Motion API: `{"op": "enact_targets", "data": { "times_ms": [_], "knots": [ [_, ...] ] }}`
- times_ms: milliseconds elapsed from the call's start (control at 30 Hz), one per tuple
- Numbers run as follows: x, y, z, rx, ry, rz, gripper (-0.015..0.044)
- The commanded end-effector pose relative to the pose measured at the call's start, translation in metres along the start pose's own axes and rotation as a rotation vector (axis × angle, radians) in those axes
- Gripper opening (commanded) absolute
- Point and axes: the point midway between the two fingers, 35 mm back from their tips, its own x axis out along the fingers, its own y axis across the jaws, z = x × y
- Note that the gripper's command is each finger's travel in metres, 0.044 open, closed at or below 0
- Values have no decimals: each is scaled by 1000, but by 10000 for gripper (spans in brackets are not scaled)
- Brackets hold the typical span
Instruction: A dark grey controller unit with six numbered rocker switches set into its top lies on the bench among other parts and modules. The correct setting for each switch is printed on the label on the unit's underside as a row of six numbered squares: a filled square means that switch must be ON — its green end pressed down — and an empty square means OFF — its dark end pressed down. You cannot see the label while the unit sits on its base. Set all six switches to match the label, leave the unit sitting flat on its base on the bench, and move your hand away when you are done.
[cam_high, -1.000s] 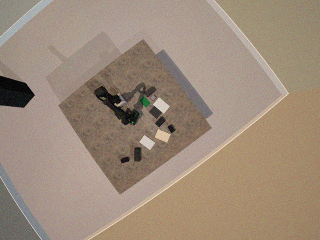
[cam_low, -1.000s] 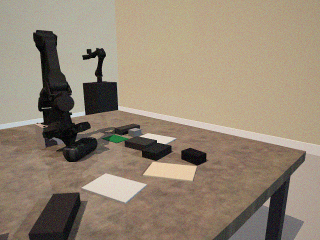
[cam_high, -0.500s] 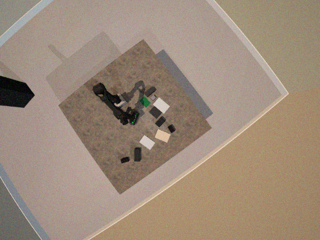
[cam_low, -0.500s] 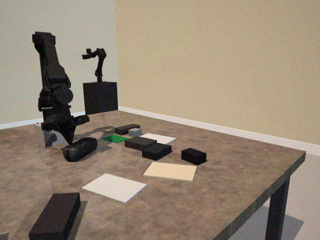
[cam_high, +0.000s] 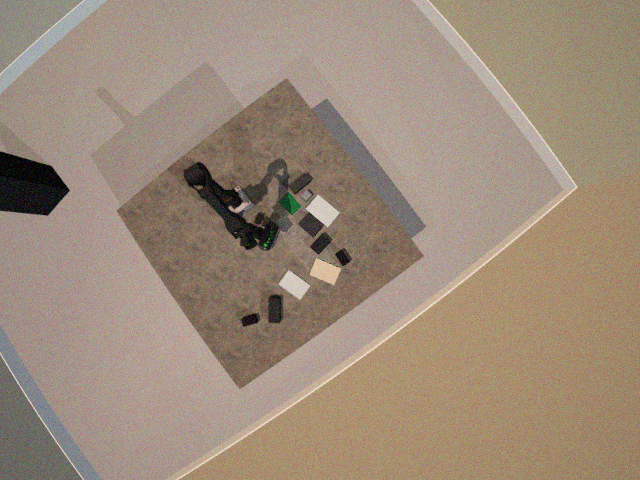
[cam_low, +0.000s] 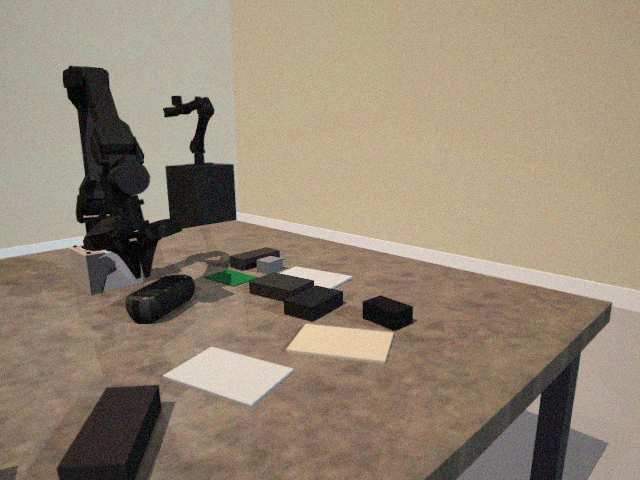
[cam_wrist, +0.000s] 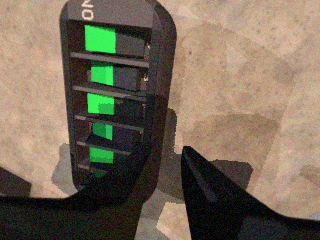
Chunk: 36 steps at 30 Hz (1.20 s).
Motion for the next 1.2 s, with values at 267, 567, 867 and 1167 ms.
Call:
{"op": "enact_targets", "data": {
  "times_ms": [267, 567, 867, 1167],
  "knots": [
    [-20, 52, -47, 9, 10, -168, 368],
    [-20, 55, -52, 18, 7, -180, 440],
    [-5, 53, -51, 18, 7, -180, 440],
    [9, 51, -51, 18, 8, -180, 440]
  ]
}}
